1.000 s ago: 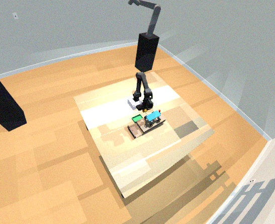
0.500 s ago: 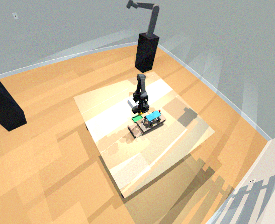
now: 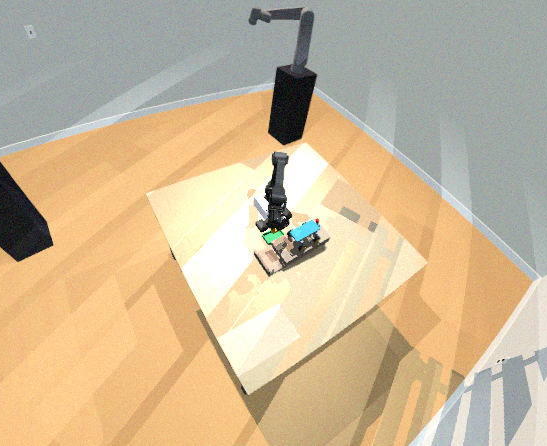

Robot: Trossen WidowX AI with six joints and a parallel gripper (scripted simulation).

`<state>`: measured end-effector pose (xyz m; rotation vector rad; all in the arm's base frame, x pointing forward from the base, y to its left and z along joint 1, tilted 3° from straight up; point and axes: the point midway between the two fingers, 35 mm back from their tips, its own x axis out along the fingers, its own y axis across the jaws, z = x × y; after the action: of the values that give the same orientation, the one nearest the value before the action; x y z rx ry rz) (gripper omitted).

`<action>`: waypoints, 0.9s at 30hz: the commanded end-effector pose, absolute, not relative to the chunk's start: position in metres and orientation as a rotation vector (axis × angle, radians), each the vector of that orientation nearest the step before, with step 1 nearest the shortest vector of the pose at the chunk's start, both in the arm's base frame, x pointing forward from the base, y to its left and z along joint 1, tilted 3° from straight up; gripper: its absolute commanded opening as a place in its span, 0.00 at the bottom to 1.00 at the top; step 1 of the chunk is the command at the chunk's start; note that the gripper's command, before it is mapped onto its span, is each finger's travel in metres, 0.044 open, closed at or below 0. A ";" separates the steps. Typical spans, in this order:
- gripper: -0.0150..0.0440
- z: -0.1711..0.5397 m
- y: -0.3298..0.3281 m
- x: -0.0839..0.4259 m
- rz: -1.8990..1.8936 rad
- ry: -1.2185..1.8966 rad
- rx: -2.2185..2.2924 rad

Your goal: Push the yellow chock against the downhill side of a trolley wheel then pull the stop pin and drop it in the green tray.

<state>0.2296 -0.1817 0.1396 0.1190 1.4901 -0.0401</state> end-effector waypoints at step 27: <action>0.25 0.109 -0.187 0.263 -0.017 1.487 0.127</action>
<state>0.2628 -0.1883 0.1189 0.1134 1.4792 -0.0193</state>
